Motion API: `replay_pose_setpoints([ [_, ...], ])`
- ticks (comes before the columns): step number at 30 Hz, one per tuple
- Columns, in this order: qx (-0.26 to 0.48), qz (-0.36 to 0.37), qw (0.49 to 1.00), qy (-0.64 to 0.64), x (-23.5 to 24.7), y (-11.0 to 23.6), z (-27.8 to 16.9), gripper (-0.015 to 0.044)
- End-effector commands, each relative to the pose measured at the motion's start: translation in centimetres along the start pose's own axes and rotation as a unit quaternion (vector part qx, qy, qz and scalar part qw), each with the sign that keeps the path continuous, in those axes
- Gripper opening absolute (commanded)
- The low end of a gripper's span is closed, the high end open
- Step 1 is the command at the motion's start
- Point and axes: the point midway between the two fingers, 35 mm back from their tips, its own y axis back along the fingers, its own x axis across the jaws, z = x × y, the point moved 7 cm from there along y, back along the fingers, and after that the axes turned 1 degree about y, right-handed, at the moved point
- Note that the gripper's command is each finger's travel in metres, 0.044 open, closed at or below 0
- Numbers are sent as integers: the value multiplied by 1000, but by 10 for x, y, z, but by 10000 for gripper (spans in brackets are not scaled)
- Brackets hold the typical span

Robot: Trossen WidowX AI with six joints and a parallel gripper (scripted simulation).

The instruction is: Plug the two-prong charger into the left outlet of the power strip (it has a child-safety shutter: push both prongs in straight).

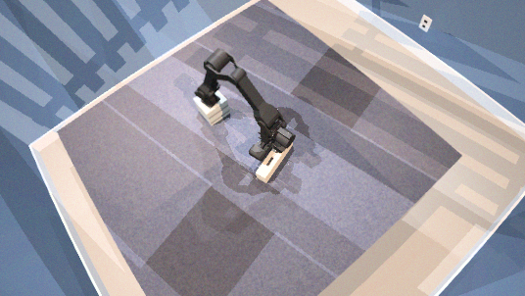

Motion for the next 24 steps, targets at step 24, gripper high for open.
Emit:
replay_pose_setpoints([
  [24, -11, -1, 1000, 0, 0, 1, 16, 0],
])
